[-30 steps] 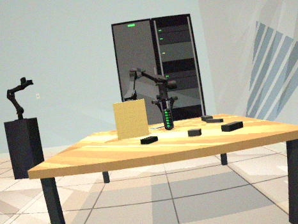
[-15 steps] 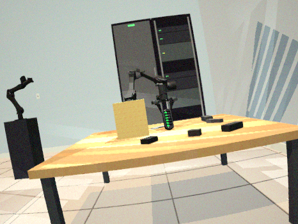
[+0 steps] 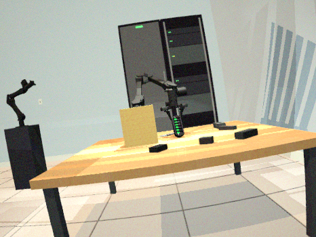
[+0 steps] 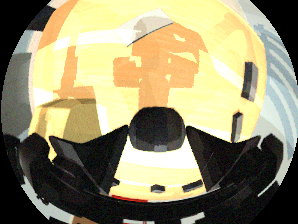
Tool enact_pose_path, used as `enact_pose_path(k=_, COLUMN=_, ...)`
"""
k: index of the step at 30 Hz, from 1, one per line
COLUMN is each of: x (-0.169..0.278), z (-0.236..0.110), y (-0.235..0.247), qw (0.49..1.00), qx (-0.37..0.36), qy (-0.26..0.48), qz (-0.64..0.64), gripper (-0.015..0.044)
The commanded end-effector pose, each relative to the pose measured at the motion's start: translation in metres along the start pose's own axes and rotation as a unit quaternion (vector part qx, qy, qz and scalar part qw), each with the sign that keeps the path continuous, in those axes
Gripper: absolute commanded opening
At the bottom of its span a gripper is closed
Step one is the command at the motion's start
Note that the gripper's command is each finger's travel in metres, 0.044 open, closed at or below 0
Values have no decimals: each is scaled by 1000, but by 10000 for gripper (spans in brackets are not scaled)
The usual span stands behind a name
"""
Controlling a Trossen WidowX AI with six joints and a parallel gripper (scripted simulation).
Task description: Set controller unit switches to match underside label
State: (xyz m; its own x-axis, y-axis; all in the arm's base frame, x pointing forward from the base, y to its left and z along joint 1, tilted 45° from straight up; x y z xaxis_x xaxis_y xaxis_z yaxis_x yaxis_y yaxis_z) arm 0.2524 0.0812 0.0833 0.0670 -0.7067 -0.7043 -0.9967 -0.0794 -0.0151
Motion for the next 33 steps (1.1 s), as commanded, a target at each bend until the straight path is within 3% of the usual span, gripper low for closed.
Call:
enact_pose_path(k=1, x=-2, z=5, y=2, qw=1000, qx=-7, qy=0, qz=3, gripper=338)
enact_pose_path(k=33, x=-25, z=16, y=4, qw=1000, qx=-7, qy=-1, qz=3, gripper=338)
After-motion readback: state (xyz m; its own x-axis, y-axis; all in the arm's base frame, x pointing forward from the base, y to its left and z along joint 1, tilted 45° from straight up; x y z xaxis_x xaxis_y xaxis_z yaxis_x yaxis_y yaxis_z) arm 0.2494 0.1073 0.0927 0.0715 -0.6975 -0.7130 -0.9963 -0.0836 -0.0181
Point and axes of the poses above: the point midway between the two fingers, 35 mm back from their tips, its own z axis out along the fingers, its own y axis across the jaws, x = y × z, the point moved 6 cm from there along -z, back along the fingers, and after that the axes turned 3 degrees about z, right-handed, at the moved point
